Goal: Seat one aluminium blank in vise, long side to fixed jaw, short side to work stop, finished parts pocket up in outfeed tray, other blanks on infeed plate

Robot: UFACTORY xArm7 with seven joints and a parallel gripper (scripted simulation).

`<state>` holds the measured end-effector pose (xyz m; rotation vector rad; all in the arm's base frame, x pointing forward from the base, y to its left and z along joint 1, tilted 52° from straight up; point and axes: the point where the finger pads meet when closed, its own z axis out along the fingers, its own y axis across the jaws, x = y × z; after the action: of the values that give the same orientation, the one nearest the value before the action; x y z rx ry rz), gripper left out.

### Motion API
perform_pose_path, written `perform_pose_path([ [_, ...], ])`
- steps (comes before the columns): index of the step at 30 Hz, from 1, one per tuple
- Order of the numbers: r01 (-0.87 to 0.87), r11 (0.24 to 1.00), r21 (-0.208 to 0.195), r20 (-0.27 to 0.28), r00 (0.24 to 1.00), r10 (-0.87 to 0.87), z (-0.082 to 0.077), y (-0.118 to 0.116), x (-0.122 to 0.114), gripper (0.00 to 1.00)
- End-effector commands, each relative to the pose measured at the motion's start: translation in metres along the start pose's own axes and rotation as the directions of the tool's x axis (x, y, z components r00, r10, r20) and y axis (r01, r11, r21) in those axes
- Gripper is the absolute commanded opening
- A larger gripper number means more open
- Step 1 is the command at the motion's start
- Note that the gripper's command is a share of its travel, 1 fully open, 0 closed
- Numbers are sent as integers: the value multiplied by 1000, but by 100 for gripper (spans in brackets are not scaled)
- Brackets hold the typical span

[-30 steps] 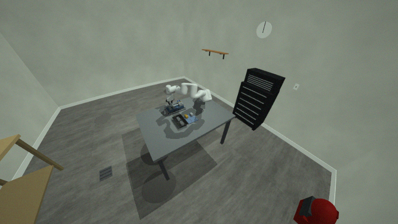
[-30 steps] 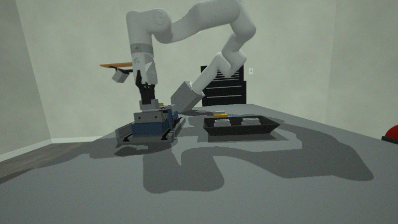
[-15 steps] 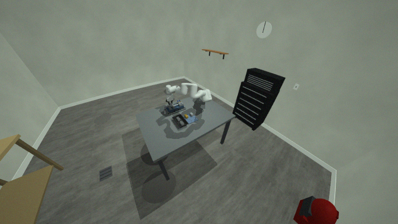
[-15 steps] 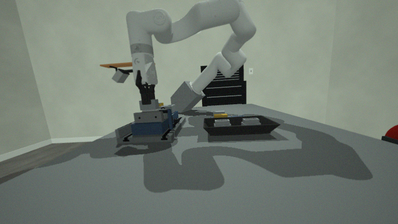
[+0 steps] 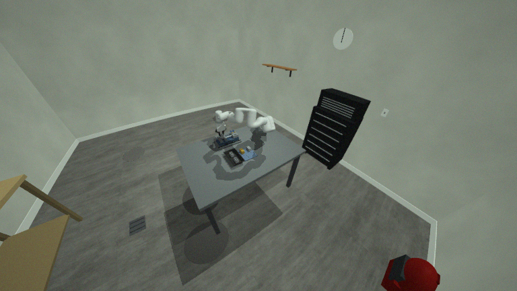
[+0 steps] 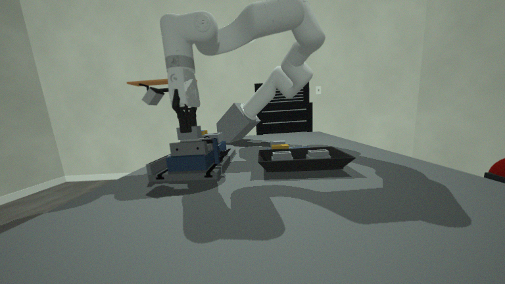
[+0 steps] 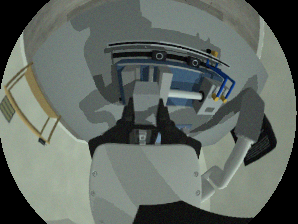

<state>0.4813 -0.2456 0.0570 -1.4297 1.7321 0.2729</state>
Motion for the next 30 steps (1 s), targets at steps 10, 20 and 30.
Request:
perform_pose_path([
  [10, 0, 1000, 4, -4, 1000, 0, -1, -1, 1, 0],
  [20, 0, 1000, 4, -4, 1000, 0, 1, -1, 1, 0],
  [30, 0, 1000, 4, -4, 1000, 0, 4, -1, 1, 0],
])
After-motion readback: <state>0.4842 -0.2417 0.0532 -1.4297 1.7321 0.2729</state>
